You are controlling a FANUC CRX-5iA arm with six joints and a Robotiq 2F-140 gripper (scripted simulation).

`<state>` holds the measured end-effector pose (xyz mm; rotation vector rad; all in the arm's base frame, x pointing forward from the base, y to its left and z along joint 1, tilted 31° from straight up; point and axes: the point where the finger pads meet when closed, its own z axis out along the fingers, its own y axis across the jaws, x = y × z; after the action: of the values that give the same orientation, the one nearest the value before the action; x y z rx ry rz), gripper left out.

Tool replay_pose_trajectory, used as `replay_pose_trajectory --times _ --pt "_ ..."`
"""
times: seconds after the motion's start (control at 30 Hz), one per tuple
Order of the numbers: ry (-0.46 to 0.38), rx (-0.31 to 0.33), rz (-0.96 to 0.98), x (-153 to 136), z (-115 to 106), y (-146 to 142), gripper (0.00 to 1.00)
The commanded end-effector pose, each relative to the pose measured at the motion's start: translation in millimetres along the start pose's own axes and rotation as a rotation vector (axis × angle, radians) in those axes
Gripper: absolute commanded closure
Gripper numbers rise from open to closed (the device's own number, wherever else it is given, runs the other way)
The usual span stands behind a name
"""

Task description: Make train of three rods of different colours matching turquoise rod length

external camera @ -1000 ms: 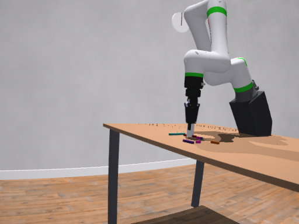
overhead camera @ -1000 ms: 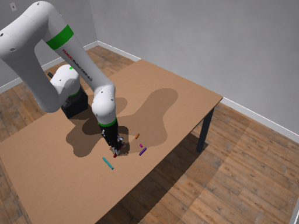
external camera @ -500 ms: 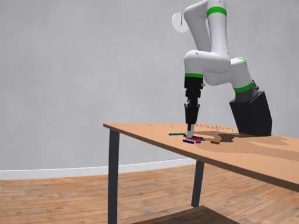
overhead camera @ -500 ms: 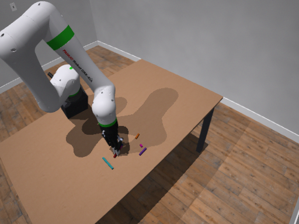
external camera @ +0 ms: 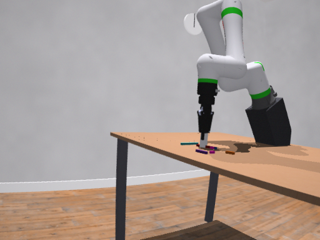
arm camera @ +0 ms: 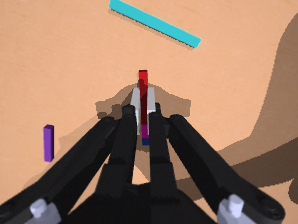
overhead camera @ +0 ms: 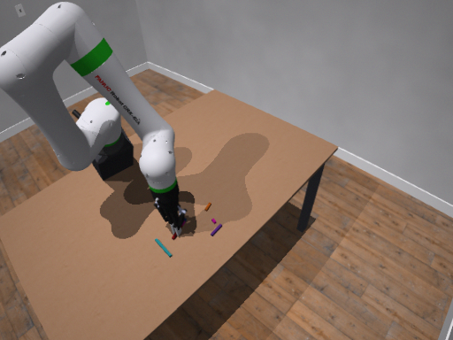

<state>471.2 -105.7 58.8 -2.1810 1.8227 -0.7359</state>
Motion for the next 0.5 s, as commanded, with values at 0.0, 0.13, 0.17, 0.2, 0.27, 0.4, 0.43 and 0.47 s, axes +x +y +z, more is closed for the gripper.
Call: replay_pose_trajectory --times 0.0,0.13,0.17,0.2,0.27,0.4,0.43,0.47 --pt "0.0 0.0 0.0 0.0 -0.1 -0.1 0.97" --pt "0.0 0.0 0.0 0.0 -0.1 -0.1 0.97" --pt "0.0 0.0 0.0 0.0 -0.1 -0.1 0.97" --pt "0.0 0.0 0.0 0.0 -0.1 -0.1 0.97" --pt "0.0 0.0 0.0 0.0 -0.1 -0.1 0.97" --pt "0.0 0.0 0.0 0.0 -0.1 -0.1 0.95" --pt "0.0 0.0 0.0 0.0 -0.1 -0.1 0.95" --pt "0.0 0.0 0.0 0.0 -0.1 -0.1 0.95"
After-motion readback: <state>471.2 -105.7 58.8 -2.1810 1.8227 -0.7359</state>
